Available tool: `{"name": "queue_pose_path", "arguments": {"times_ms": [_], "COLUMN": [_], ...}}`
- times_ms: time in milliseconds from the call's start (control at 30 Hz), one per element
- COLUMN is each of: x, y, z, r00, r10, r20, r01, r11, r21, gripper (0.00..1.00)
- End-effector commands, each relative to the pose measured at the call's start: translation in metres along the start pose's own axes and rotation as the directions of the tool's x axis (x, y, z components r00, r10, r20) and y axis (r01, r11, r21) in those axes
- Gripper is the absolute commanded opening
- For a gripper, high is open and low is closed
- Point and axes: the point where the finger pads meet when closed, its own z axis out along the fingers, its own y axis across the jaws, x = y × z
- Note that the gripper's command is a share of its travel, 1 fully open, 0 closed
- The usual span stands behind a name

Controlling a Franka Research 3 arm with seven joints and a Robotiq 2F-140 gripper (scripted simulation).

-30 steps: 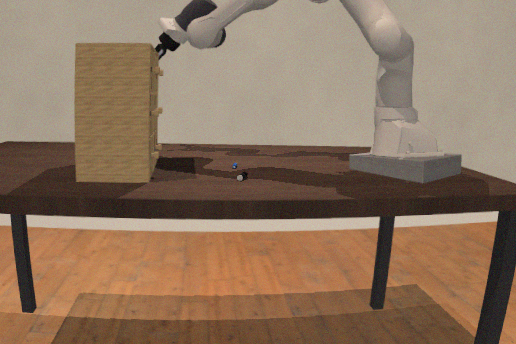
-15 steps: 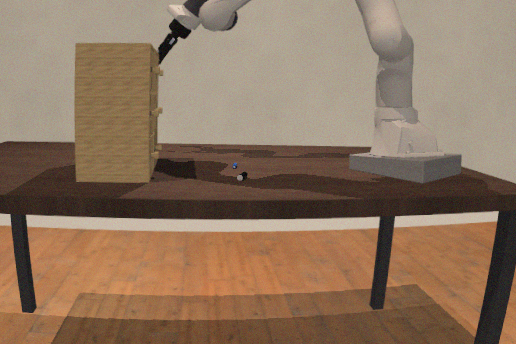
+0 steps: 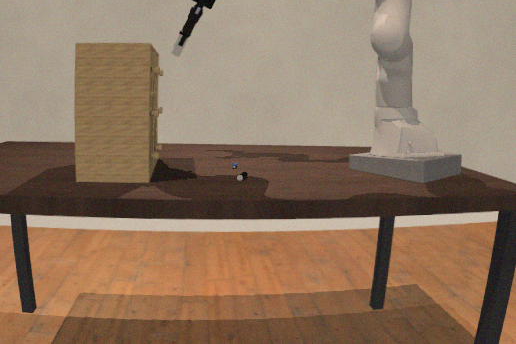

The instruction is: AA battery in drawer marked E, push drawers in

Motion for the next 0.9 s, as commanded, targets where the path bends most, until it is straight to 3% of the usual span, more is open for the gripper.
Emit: {"name": "queue_pose_path", "arguments": {"times_ms": [0,167,200,233,267,333,367,433,467,533,633,733,867], "x": [-0.050,-0.050,-0.065,-0.065,-0.079,-0.079,-0.091,-0.091,-0.102,-0.102,-0.120,-0.120,-0.135], "y": [-0.043,-0.044,-0.065,-0.065,-0.084,-0.084,-0.102,-0.102,-0.118,-0.118,-0.143,-0.143,-0.165], "z": [-0.033,-0.033,-0.056,-0.056,-0.077,-0.077,-0.097,-0.097,-0.114,-0.114,-0.141,-0.141,-0.165], "r00": [0.987,0.987,0.978,0.978,0.968,0.968,0.956,0.956,0.945,0.945,0.924,0.924,0.904], "r10": [0.038,0.038,0.040,0.040,0.041,0.041,0.040,0.040,0.039,0.039,0.035,0.035,0.031], "r20": [0.155,0.155,0.204,0.204,0.249,0.249,0.289,0.289,0.325,0.325,0.380,0.380,0.427], "r01": [-0.050,-0.050,-0.061,-0.061,-0.072,-0.072,-0.082,-0.082,-0.093,-0.093,-0.109,-0.109,-0.125], "r11": [0.996,0.996,0.993,0.993,0.990,0.990,0.987,0.987,0.984,0.984,0.978,0.978,0.973], "r21": [0.074,0.074,0.097,0.097,0.117,0.117,0.136,0.136,0.151,0.151,0.175,0.175,0.195], "gripper": [1.00,1.00,1.00,1.00,1.00,1.00,1.00,1.00,1.00,1.00,1.00,1.00,1.00]}}
